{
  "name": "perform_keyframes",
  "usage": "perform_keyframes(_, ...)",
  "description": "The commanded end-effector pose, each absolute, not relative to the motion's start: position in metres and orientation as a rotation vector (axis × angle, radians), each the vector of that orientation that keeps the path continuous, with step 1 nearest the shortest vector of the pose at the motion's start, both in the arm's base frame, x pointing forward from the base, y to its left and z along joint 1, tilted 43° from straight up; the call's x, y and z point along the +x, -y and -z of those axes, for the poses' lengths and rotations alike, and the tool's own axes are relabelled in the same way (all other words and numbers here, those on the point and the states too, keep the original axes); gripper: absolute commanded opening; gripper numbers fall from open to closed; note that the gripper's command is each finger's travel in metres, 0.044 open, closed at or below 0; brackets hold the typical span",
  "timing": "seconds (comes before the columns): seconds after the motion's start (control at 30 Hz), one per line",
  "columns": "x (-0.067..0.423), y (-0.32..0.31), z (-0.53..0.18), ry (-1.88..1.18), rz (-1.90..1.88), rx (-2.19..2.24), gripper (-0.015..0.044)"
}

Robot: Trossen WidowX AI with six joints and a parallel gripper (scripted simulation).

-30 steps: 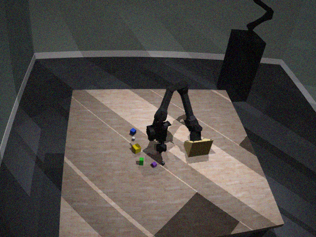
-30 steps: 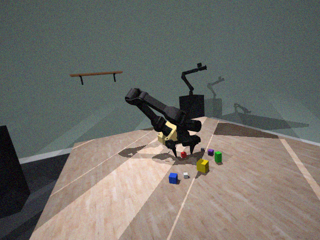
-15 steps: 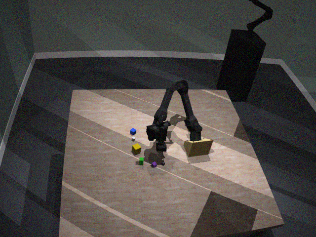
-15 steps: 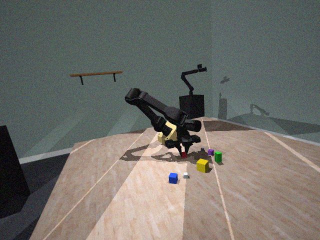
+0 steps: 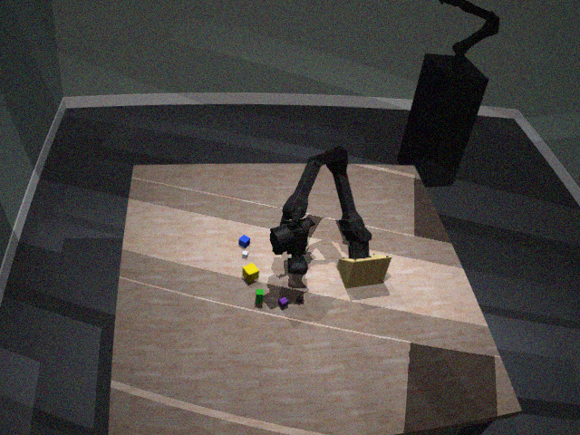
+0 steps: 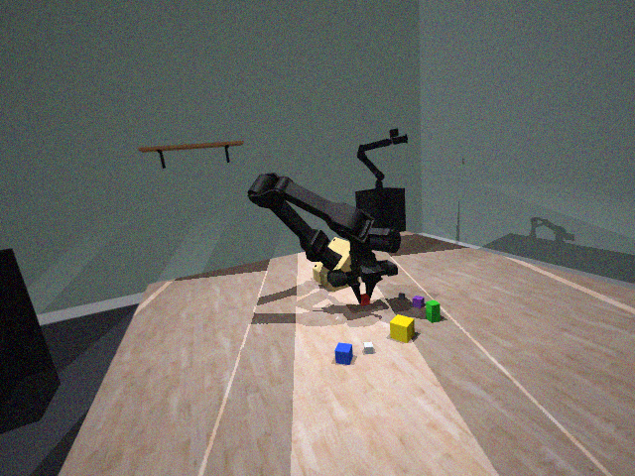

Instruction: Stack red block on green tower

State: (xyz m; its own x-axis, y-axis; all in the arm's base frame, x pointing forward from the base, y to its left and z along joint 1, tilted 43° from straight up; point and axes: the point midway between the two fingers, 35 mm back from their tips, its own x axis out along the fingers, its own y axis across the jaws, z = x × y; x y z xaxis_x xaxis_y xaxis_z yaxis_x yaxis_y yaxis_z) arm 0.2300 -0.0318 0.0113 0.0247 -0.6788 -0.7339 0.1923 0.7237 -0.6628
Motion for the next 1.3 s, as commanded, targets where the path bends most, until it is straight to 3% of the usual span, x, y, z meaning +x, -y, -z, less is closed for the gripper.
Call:
perform_keyframes(0.0, 0.231, 0.019, -0.025, -1.388, 0.708, -0.430, 0.0000)
perform_keyframes(0.83, 0.230, -0.035, -0.082, -1.390, 0.706, -0.430, 0.0000)
perform_keyframes(1.27, 0.274, -0.062, -0.073, -1.388, 0.706, -0.426, 0.0000)
